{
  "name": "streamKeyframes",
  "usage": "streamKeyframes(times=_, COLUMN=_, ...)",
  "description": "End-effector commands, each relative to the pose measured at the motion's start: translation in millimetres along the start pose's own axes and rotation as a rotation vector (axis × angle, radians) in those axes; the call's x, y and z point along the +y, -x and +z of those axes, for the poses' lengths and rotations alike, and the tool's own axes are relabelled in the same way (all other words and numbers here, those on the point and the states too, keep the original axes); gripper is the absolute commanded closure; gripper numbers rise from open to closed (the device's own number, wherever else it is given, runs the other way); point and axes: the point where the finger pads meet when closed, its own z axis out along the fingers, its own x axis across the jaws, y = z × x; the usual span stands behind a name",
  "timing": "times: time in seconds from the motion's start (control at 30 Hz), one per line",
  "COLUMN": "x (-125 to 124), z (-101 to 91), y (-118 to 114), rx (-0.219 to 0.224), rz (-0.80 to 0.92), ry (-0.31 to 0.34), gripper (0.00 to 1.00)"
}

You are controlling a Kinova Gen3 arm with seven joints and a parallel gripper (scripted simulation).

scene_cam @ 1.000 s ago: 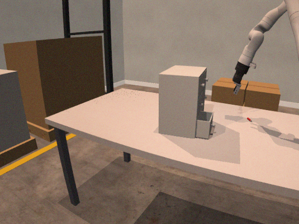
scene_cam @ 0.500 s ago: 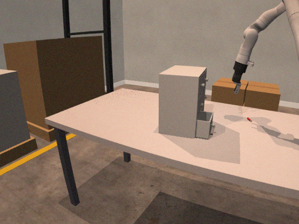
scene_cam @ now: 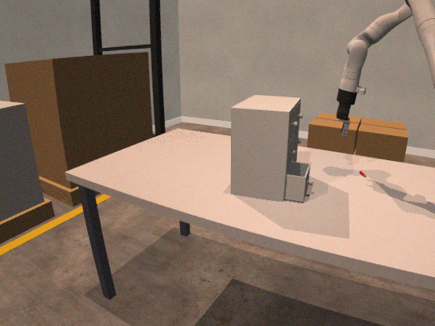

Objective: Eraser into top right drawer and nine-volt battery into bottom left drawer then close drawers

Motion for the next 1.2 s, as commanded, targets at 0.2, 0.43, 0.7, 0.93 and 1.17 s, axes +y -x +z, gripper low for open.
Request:
streamKeyframes(times=0.2, x=2.5, z=-0.4, y=-1.5, rx=0.005, rz=-0.005, ry=-0.044, gripper=0.00)
streamKeyframes(times=0.43, x=2.8, z=-1.8, y=-1.2, rx=0.004, rz=-0.006, ry=-0.079, gripper=0.00)
streamKeyframes(times=0.7, x=5.5, z=-3.0, y=-1.3, rx=0.003, rz=-0.007, ry=-0.095, gripper=0.00)
streamKeyframes(times=0.93, x=5.0, z=-3.7, y=-1.1, rx=0.002, rz=-0.007, ry=-0.118, gripper=0.00)
streamKeyframes(times=1.17, x=6.8, z=-3.8, y=-1.5, rx=0.003, rz=-0.007, ry=-0.126, gripper=0.00)
